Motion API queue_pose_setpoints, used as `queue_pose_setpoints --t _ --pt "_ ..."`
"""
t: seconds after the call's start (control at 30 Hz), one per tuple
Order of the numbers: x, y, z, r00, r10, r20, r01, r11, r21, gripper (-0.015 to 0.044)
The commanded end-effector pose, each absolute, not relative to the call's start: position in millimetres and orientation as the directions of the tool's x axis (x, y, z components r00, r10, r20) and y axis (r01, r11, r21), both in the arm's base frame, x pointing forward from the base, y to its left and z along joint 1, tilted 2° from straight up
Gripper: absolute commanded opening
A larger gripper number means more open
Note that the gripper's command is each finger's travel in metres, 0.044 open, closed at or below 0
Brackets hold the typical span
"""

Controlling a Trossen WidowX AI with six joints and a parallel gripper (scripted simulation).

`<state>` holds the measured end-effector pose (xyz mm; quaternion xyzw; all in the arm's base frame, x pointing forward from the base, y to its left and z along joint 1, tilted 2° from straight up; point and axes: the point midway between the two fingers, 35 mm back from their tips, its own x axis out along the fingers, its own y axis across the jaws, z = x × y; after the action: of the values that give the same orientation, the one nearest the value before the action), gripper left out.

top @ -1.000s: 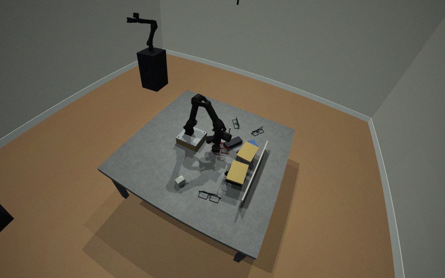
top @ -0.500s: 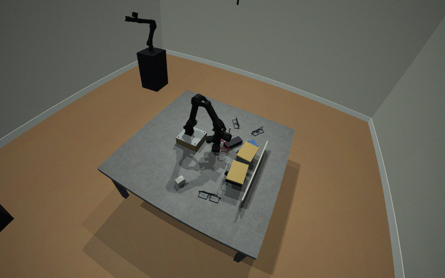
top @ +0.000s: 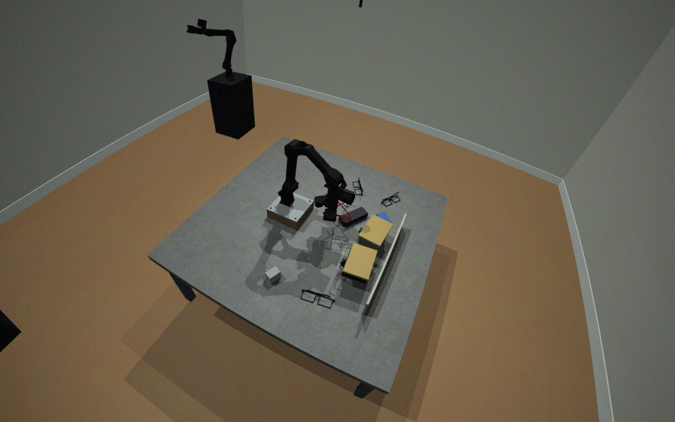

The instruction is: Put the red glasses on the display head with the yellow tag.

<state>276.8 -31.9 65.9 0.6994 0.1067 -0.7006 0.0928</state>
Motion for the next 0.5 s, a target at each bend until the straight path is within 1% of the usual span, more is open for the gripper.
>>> queue_pose_setpoints --t 0.0,0.2,0.47 --pt "276.9 -32.2 84.1 -0.003 0.024 -1.0 0.284 -0.959 -0.024 0.0" --pt "277.8 -30.9 87.5 -0.002 0.024 -1.0 0.328 -0.944 -0.023 0.0" --pt "280.5 -16.8 88.1 -0.002 0.025 -1.0 0.6 -0.8 -0.021 0.0"
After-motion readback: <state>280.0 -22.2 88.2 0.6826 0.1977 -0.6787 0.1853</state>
